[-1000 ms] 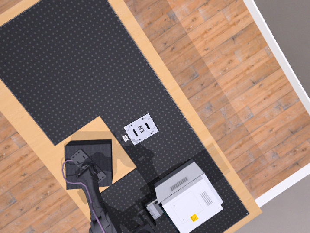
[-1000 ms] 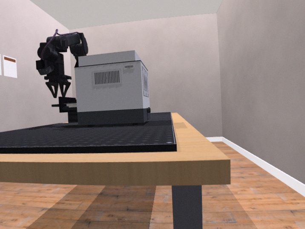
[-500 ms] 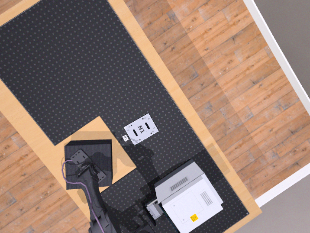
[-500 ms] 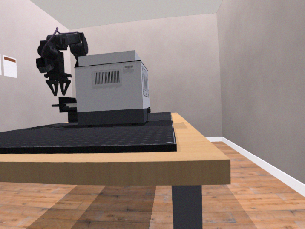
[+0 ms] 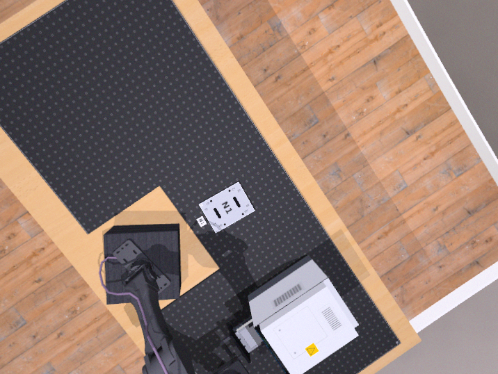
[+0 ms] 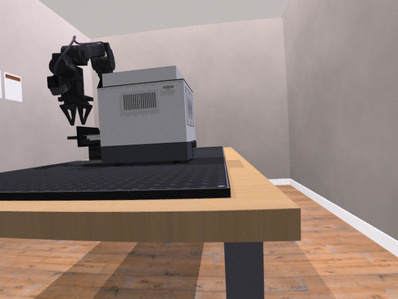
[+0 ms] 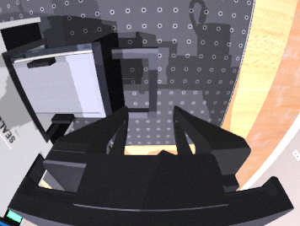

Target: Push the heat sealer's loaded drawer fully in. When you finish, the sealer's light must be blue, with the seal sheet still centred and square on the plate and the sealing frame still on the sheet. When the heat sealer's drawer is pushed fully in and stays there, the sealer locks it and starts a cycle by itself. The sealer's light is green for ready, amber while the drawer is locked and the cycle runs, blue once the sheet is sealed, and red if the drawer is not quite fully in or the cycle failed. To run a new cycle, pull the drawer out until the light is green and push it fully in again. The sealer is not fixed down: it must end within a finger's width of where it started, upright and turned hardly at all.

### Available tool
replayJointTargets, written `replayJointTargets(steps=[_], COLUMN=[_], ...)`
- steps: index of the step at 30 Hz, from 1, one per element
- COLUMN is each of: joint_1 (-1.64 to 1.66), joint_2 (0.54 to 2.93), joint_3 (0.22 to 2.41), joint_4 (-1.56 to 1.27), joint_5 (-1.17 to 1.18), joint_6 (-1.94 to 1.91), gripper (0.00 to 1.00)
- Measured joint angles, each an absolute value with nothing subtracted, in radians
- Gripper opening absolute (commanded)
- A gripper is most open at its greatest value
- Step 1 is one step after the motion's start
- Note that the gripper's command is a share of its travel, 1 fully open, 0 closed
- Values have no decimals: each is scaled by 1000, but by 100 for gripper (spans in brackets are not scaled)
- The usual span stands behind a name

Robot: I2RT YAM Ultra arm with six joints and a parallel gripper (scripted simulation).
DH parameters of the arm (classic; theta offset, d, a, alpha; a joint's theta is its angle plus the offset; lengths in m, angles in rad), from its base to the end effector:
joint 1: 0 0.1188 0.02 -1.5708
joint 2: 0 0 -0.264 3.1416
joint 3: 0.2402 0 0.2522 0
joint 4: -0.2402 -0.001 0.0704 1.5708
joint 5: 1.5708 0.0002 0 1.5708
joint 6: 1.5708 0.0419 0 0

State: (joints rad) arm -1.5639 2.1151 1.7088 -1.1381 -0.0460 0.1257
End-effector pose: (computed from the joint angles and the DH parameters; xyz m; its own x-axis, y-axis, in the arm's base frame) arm 0.0057 -0.4082 0.1907 0.1184 0.9928 -0.0204 0.9919 -0.1173 0.0489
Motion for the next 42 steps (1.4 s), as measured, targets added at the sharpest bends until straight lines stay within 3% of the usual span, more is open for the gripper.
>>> replayJointTargets(steps=[10, 11, 30, 42], joint_1=[-1564, -1564, -1795, -1975], joint_2=[2115, 2115, 2133, 2276], joint_3=[1709, 1709, 1675, 1726], joint_4=[-1138, -1138, -1119, -1201], joint_5=[-46, -46, -406, -660], joint_6=[126, 126, -99, -299], gripper=[45, 30, 30, 30])
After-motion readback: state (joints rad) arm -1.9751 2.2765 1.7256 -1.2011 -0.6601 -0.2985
